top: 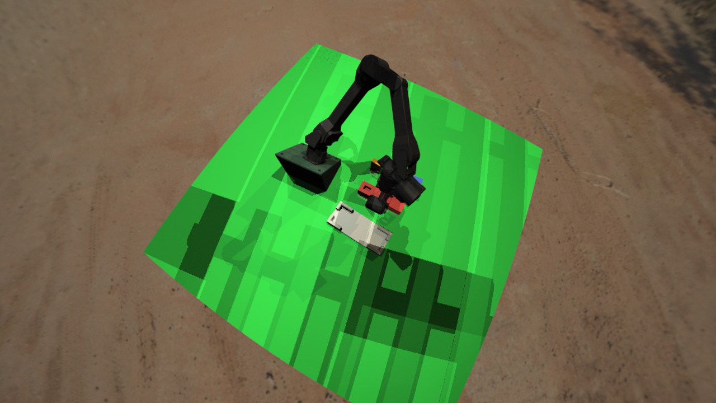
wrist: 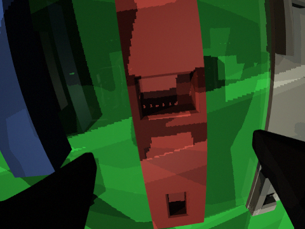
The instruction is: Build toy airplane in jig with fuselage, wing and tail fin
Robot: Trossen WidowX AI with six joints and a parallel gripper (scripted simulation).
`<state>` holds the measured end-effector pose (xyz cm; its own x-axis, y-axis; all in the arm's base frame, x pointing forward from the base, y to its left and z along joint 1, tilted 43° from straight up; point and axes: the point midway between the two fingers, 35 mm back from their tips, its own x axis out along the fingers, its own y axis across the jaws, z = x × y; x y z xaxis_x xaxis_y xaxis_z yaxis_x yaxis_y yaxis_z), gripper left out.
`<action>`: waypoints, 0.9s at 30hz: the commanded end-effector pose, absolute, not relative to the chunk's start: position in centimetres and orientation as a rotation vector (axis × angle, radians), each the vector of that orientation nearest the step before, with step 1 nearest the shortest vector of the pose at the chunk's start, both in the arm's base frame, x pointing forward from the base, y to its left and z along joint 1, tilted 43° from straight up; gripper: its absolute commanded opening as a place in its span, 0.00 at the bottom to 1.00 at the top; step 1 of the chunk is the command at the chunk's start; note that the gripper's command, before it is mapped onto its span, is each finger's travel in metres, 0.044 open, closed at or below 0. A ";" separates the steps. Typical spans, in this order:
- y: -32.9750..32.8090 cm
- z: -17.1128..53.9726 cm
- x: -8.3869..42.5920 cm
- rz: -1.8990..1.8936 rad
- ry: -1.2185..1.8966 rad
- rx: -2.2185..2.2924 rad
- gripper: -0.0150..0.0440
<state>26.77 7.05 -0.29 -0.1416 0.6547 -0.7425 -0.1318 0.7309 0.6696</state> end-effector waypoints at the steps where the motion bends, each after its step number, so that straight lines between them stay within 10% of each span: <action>1: 7.4 -0.7 26.7 0.718 1.577 0.448 1.00; 27: 10.2 -3.8 26.0 0.719 1.577 0.449 1.00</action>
